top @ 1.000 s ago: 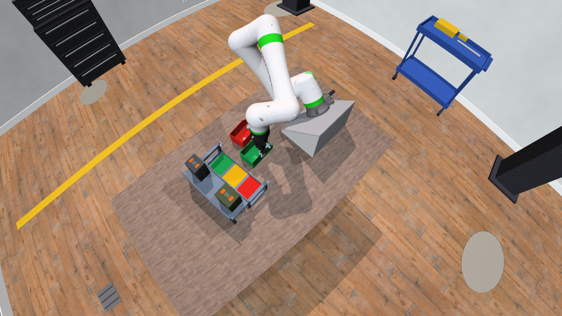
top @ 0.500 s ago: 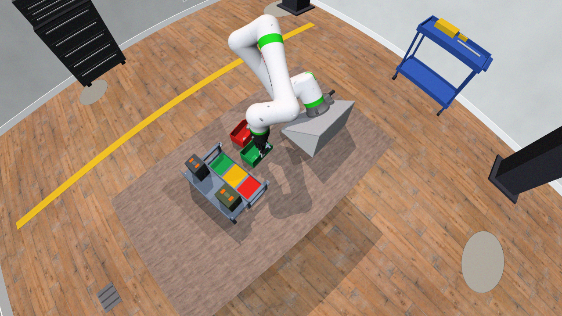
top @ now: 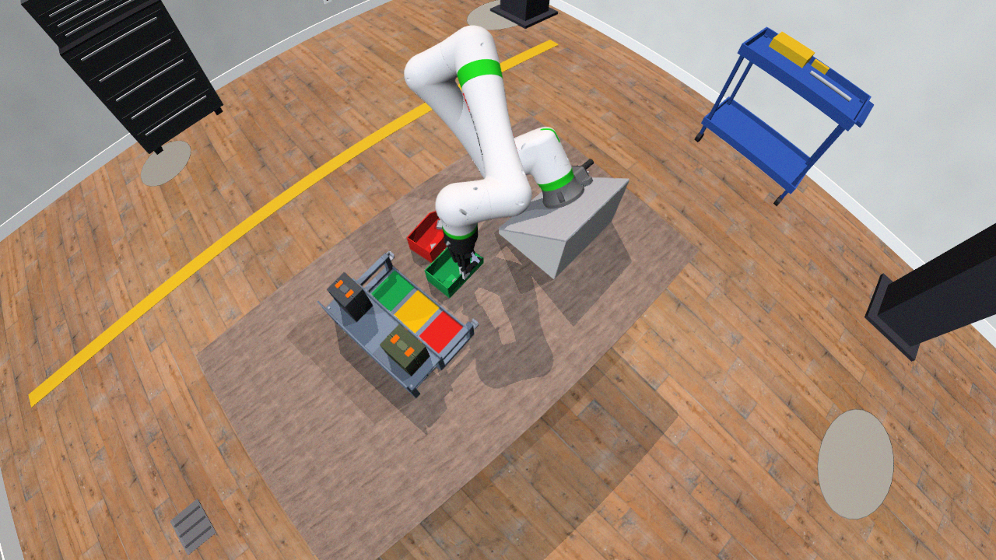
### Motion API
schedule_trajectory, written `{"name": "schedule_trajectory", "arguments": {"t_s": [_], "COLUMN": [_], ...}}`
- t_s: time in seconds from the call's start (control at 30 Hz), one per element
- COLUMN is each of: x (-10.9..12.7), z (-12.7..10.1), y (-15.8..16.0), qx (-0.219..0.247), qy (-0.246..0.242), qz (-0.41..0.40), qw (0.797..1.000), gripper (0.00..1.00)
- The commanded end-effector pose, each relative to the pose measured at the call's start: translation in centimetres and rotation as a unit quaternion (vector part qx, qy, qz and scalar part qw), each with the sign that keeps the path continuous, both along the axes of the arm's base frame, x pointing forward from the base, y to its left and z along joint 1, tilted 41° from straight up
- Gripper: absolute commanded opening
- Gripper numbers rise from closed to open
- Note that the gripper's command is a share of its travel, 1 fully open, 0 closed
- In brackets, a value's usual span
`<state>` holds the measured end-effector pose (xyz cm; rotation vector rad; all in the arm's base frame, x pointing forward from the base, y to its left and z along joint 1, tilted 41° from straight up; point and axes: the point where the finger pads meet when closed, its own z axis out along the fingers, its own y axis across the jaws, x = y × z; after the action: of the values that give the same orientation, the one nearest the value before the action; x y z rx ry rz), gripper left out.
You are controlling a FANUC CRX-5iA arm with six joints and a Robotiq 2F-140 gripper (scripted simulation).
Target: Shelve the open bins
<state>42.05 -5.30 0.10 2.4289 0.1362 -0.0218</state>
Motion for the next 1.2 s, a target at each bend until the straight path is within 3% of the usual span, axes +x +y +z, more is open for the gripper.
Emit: {"name": "schedule_trajectory", "arguments": {"t_s": [0.0,0.37,0.4,1.17], "x": [0.01,0.01,0.01,0.01], "z": [0.01,0.01,0.01,0.01], "y": [0.02,0.02,0.02,0.02], "qx": [0.0,0.0,0.0,0.0], "qy": [0.0,0.0,0.0,0.0], "qz": [0.0,0.0,0.0,0.0], "qw": [1.0,1.0,1.0,1.0], "gripper": [0.0,0.0,0.15,0.15]}}
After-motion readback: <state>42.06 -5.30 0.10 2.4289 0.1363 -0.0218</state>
